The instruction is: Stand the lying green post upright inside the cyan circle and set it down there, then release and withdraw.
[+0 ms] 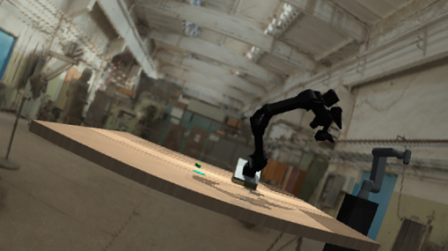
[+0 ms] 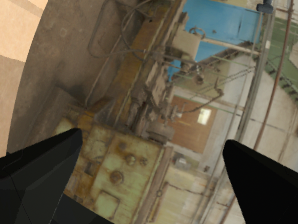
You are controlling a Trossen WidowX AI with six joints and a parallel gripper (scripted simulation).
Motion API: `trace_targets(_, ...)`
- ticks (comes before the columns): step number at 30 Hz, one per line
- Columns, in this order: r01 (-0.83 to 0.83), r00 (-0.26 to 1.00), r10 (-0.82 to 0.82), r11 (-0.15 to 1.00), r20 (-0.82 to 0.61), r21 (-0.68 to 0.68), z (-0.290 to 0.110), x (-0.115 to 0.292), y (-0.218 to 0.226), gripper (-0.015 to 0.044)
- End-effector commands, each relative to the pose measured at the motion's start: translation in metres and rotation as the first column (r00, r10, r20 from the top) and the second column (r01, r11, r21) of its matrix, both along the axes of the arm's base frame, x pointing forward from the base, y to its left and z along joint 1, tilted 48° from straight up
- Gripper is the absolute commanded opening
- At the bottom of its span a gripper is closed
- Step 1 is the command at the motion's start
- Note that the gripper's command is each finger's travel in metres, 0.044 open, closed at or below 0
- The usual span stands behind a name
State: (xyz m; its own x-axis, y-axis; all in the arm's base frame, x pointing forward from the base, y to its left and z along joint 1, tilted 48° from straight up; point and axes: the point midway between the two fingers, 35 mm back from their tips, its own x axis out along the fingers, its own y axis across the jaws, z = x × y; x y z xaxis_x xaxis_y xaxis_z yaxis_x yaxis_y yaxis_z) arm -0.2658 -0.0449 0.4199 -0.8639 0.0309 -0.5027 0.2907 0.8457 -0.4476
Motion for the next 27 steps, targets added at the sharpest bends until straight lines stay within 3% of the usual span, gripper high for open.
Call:
trace_targets(1, -0.002, 1.0, 0.002, 1.0, 0.001, -0.003, 0.0, 0.0, -0.001, 0.0374)
trace_targets(7, -0.07, 0.994, 0.079, 0.991, 0.073, -0.116, -0.02, -0.009, -0.048, 0.0233)
trace_targets(17, -0.118, 0.916, 0.233, 0.935, 0.328, -0.335, -0.085, 0.004, -0.162, 0.0233)
trace_targets(27, -0.018, 0.728, 0.293, 0.912, 0.62, -0.409, -0.162, 0.074, -0.264, 0.0233)
